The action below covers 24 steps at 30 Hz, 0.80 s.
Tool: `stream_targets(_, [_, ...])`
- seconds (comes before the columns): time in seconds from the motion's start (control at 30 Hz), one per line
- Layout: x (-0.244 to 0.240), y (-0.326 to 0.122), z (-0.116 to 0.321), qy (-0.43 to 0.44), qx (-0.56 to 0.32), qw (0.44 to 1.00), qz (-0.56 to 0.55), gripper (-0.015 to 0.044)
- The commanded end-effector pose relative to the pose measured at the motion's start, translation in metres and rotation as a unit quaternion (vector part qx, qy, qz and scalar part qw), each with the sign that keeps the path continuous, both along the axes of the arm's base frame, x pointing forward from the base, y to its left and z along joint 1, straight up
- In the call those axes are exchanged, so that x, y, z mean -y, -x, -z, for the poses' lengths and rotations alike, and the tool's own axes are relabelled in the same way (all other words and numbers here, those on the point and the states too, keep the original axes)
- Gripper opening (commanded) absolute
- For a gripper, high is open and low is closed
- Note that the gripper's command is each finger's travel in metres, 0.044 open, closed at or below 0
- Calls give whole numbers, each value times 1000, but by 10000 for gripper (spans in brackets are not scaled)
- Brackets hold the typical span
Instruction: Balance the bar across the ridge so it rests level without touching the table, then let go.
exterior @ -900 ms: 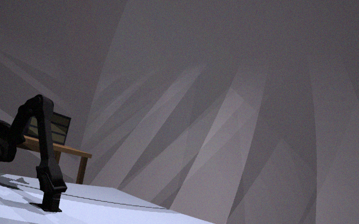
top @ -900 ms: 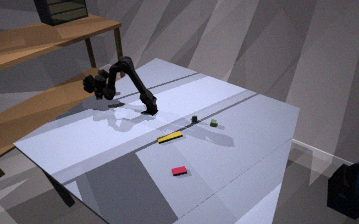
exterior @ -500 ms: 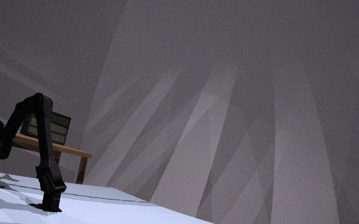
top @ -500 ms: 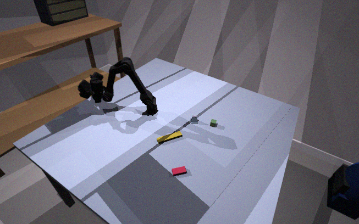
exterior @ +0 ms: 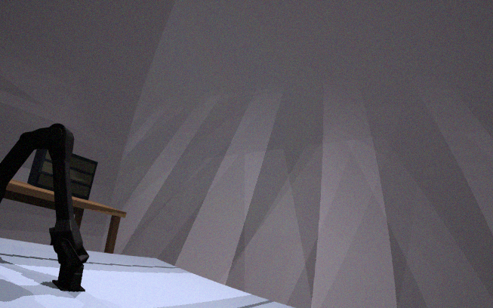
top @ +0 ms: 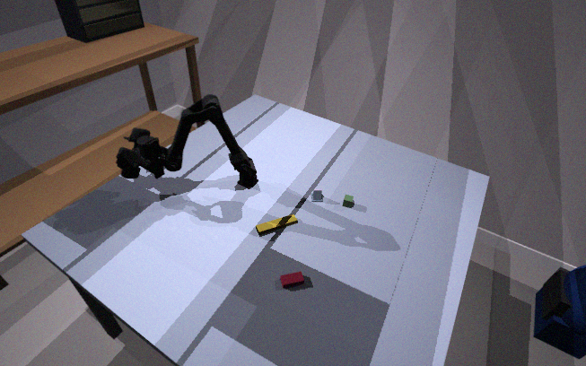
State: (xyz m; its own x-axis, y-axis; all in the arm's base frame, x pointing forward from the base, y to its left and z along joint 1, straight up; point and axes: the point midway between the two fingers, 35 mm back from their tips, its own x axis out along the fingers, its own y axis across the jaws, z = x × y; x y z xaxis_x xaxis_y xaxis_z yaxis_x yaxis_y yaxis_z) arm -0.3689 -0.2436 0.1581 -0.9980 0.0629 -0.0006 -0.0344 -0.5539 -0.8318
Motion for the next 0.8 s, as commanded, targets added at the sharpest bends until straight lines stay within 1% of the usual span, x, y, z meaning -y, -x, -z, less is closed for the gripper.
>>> stream_targets(0.0, [26,-14,0,-26,14,998,-46,315])
stream_targets(0.4, [99,-69,9,-113,54,975,-183,315])
stream_targets(0.77, [151,-137,21,-206,83,926,-306,315])
